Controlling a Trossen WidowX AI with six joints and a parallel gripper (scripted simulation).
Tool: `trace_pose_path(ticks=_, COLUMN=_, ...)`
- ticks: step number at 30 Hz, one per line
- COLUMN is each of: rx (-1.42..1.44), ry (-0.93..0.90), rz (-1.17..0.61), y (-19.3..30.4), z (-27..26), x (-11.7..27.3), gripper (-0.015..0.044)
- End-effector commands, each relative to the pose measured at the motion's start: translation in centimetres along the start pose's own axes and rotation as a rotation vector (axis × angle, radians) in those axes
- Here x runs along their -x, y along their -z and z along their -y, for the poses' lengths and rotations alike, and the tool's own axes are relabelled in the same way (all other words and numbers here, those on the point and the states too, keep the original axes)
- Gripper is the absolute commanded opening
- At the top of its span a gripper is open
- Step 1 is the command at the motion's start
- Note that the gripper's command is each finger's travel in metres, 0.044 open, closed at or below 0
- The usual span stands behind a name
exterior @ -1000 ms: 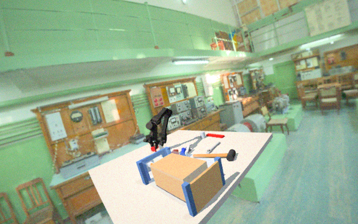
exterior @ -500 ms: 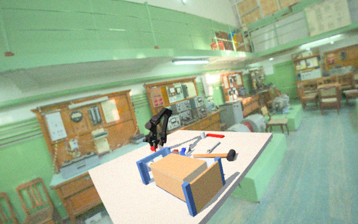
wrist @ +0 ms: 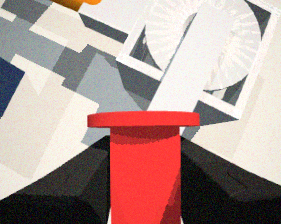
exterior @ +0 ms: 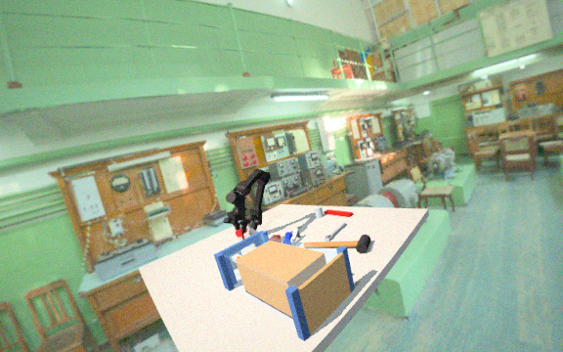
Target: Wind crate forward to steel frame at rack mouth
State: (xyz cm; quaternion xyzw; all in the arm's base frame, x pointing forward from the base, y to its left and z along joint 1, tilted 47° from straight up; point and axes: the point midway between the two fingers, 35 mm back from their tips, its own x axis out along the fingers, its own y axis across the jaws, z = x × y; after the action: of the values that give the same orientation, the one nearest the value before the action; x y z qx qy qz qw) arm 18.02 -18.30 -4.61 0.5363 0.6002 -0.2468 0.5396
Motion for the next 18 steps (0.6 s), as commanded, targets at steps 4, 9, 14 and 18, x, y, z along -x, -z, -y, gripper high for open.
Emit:
trace_pose_path(ticks=4, rx=-0.031, ry=0.045, rz=-0.018, y=0.9, z=2.3, x=0.1, gripper=0.0)
trace_pose_path(ticks=9, rx=-0.031, ry=0.045, rz=-0.018, y=1.0, z=2.9, x=0.2, gripper=0.0)
trace_pose_path(ticks=14, rx=-0.031, ry=0.046, rz=-0.018, y=1.0, z=3.4, x=0.2, gripper=0.0)
trace_pose_path(ticks=18, rx=-0.031, ry=0.046, rz=-0.018, y=1.1, z=3.8, x=0.2, gripper=0.0)
